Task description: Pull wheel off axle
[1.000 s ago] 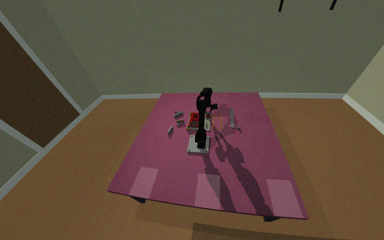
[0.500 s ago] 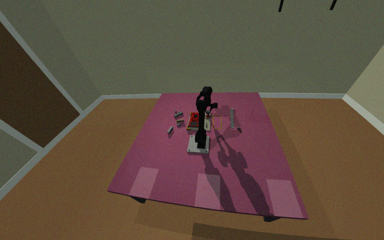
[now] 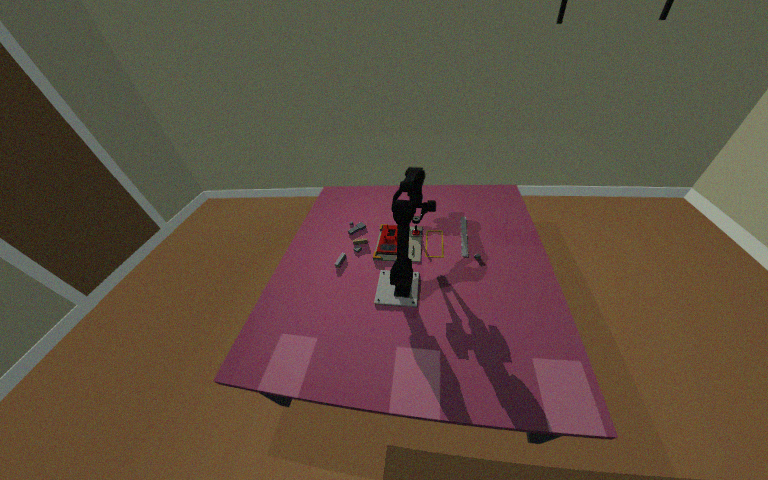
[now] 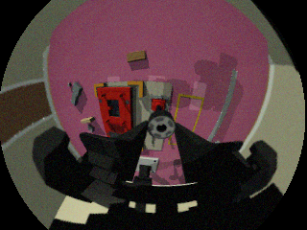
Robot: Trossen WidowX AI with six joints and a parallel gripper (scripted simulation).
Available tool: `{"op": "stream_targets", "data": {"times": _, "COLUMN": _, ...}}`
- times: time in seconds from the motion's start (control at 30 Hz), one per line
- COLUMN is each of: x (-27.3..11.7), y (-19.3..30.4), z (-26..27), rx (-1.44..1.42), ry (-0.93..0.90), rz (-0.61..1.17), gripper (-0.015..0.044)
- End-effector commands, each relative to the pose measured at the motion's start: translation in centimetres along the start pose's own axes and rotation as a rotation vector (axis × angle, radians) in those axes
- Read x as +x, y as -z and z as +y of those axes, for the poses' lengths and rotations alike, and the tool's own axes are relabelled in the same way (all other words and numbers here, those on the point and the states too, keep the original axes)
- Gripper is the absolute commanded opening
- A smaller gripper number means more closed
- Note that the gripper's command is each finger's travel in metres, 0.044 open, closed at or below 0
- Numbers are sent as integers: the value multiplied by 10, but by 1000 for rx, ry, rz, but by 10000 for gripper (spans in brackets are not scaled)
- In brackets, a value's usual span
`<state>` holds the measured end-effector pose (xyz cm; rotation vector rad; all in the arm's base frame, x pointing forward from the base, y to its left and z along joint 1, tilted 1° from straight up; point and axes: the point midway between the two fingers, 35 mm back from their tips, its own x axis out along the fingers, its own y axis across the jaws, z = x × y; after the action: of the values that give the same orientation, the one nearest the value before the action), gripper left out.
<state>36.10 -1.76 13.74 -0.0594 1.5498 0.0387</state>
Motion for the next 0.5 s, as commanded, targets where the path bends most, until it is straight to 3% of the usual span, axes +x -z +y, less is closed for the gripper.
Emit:
{"op": "stream_targets", "data": {"times": 0.0, "x": 1, "y": 5, "z": -12, "rx": -1, "ry": 0, "rz": 4, "gripper": 0}}
{"op": "stream_targets", "data": {"times": 0.47, "x": -4, "y": 35, "z": -65, "rx": 2, "ry": 6, "rz": 0, "gripper": 0}}
